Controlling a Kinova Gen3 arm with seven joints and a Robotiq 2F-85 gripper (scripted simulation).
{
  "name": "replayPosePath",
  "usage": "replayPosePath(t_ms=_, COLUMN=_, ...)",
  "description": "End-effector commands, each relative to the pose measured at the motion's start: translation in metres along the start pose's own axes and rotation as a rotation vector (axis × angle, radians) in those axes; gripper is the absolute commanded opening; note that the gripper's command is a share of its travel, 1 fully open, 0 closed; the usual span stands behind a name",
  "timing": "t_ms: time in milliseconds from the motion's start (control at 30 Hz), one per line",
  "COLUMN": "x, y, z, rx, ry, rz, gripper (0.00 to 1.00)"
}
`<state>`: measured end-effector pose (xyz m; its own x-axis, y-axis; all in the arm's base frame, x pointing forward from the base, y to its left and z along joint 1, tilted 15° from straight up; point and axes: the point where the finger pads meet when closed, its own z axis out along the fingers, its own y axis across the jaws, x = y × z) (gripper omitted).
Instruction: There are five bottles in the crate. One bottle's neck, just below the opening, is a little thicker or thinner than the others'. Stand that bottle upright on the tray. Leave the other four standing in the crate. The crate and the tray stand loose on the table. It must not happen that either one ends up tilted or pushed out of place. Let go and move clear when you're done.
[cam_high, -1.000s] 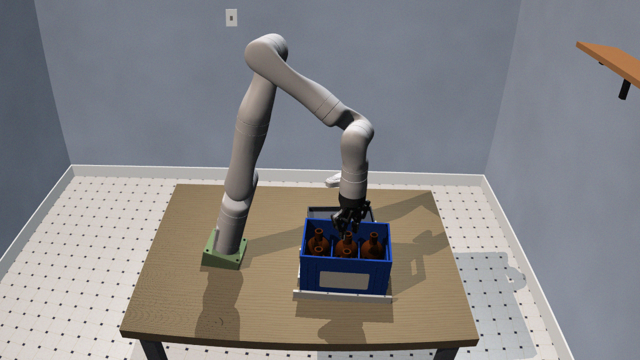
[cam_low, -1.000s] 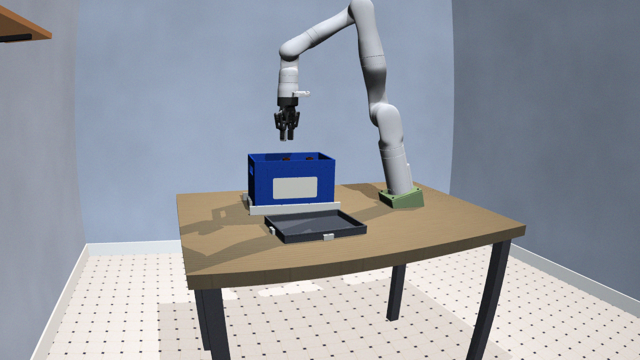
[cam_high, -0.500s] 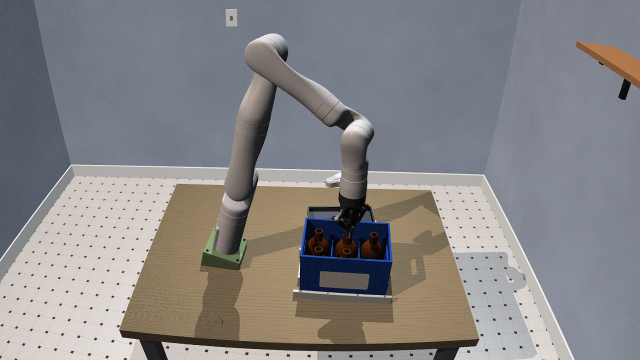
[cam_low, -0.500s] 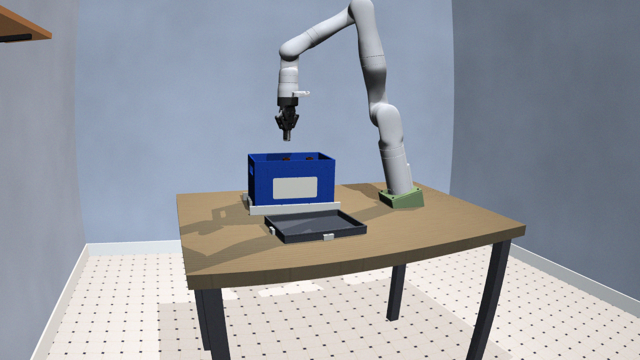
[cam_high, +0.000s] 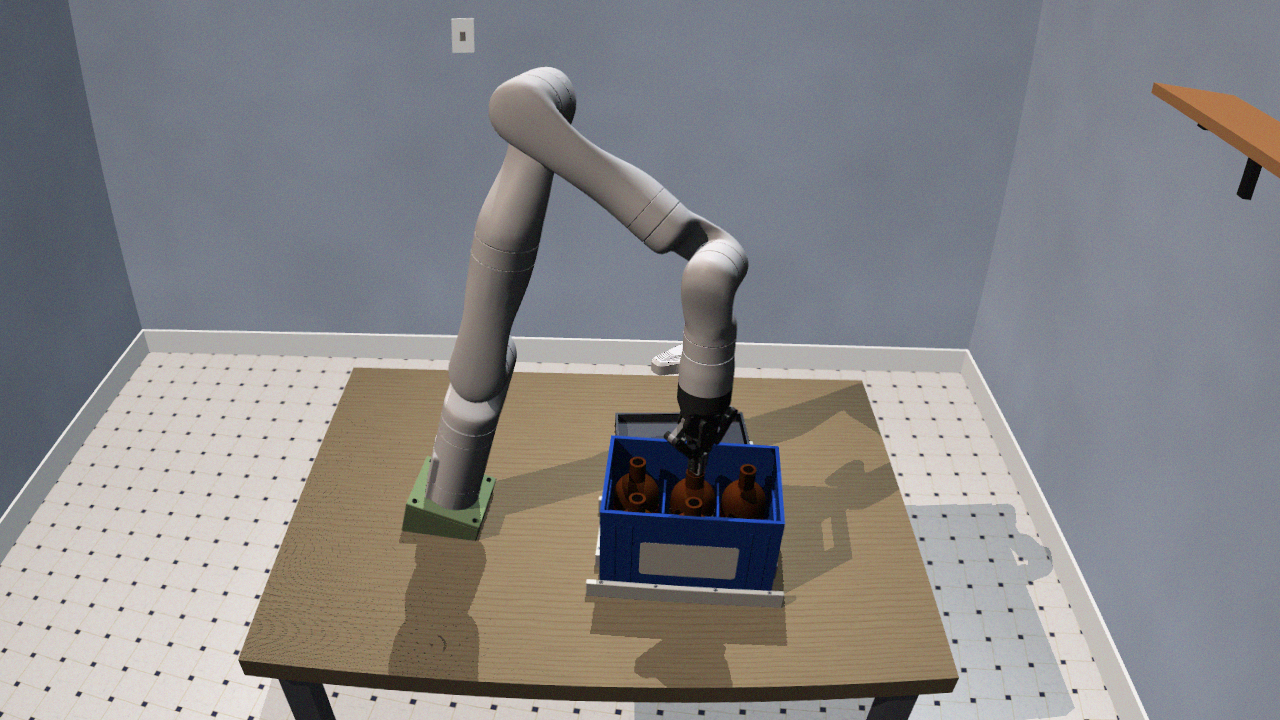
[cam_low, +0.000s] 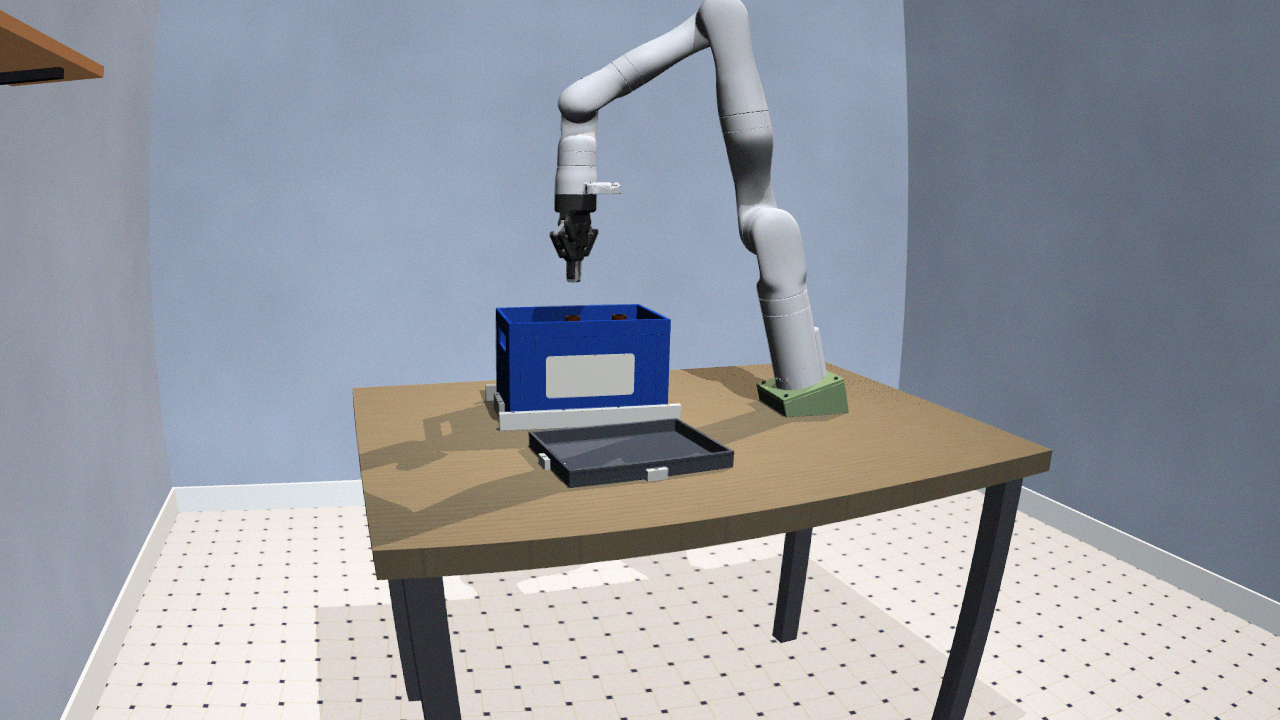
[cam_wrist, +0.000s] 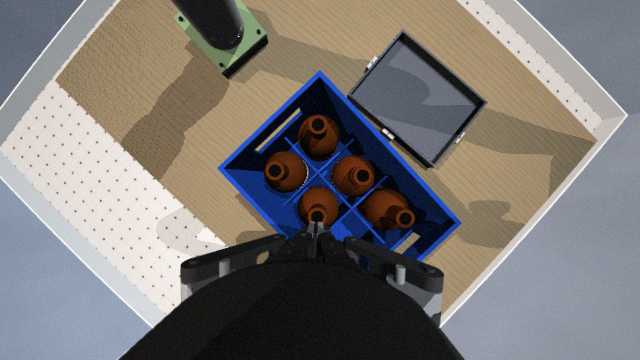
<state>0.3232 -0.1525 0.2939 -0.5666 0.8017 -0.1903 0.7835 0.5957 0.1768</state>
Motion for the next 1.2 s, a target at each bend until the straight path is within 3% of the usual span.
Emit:
replayPosePath(t_ms=0, x=0.001, y=0.002, z=0.0, rx=-0.001, ry=-0.001, rz=-0.002, gripper=0.0)
replayPosePath(t_ms=133, x=0.011, y=0.013, z=0.0, rx=-0.001, ry=0.001, rz=-0.002, gripper=0.0)
replayPosePath(t_ms=367, x=0.049, y=0.051, z=0.0, rx=-0.002, ry=0.0, rz=-0.002, gripper=0.0)
replayPosePath(t_ms=600, x=0.057, y=0.057, z=-0.001, rx=-0.003, ry=-0.002, rz=-0.003, gripper=0.0)
replayPosePath(t_ms=633, x=0.057, y=0.057, z=-0.001, rx=-0.003, ry=-0.002, rz=-0.003, gripper=0.64)
replayPosePath(t_ms=1167, x=0.057, y=0.057, z=-0.001, rx=-0.003, ry=-0.002, rz=-0.003, gripper=0.64)
